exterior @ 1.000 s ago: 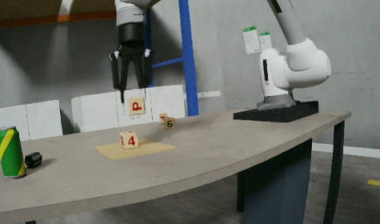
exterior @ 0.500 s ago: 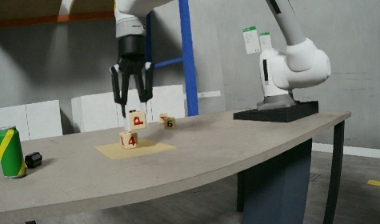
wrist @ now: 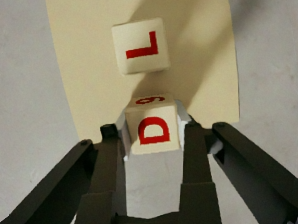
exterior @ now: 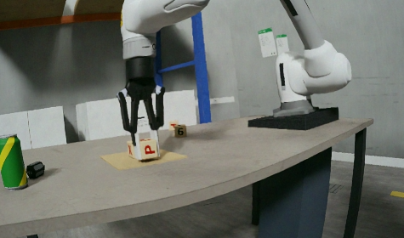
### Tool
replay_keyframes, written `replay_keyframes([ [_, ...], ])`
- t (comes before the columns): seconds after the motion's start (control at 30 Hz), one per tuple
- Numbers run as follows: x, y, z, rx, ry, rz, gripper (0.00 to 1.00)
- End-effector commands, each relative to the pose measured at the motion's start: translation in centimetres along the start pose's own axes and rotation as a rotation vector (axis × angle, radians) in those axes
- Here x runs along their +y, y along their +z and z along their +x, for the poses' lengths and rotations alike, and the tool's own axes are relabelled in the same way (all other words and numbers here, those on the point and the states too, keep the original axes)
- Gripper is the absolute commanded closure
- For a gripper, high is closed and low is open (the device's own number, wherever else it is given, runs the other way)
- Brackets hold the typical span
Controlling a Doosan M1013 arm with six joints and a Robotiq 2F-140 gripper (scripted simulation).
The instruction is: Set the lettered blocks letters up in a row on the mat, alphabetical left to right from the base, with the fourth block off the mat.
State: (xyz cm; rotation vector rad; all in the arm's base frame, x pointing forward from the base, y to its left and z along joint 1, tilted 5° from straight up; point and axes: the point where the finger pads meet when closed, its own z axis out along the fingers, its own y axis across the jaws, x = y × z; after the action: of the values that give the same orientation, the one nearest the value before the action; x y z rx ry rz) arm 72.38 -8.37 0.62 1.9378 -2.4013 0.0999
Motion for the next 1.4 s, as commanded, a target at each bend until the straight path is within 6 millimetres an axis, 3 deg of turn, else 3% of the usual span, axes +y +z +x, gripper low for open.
replay_keyframes([
  [0.0,-0.06,0.29,-0.01,-0.001,0.0,0.002,0.67],
  [1.37,-0.06,0.86,-0.01,-0.001,0.0,0.002,0.67],
])
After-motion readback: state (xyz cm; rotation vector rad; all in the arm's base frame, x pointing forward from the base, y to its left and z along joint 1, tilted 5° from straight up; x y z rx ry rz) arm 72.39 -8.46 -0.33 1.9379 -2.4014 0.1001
